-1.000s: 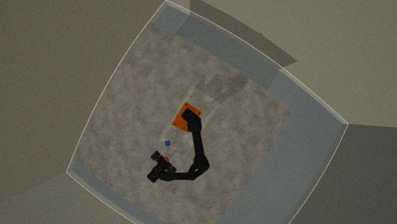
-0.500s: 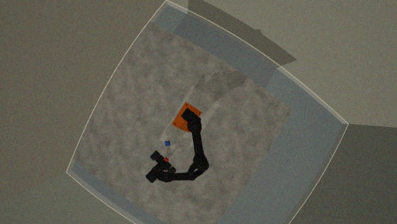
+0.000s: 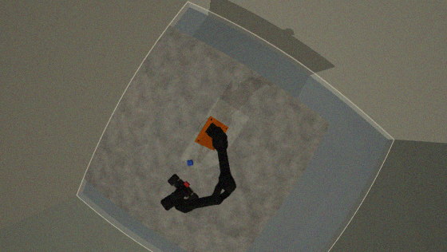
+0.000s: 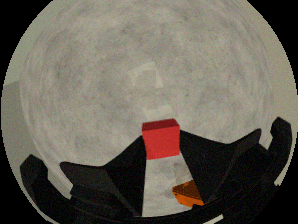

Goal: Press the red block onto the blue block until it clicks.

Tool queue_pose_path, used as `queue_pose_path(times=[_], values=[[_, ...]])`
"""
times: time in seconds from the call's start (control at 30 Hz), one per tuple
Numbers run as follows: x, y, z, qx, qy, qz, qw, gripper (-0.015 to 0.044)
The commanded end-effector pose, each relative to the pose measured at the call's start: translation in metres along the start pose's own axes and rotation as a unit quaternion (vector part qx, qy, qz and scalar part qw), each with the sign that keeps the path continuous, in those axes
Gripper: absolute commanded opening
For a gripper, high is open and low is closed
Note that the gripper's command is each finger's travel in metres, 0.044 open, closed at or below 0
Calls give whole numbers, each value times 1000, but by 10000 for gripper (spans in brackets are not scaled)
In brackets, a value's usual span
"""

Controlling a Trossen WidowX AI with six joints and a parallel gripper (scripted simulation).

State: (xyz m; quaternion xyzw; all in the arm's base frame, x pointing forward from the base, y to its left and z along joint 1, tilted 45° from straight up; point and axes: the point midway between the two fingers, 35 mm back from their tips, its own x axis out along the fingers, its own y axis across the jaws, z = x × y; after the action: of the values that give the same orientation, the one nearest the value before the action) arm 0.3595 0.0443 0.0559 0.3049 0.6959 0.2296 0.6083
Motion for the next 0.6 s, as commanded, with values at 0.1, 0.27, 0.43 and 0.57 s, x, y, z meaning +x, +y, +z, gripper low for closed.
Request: queue_pose_path(times=[0.1, 0.27, 0.43, 0.57], values=[[-37, 4, -4, -7, -7, -1, 1000, 0], [-38, 4, -5, -7, -7, -1, 1000, 0], [-33, -5, -11, 23, -7, -2, 1000, 0], [-27, -15, -19, 56, -6, -2, 998, 0]])
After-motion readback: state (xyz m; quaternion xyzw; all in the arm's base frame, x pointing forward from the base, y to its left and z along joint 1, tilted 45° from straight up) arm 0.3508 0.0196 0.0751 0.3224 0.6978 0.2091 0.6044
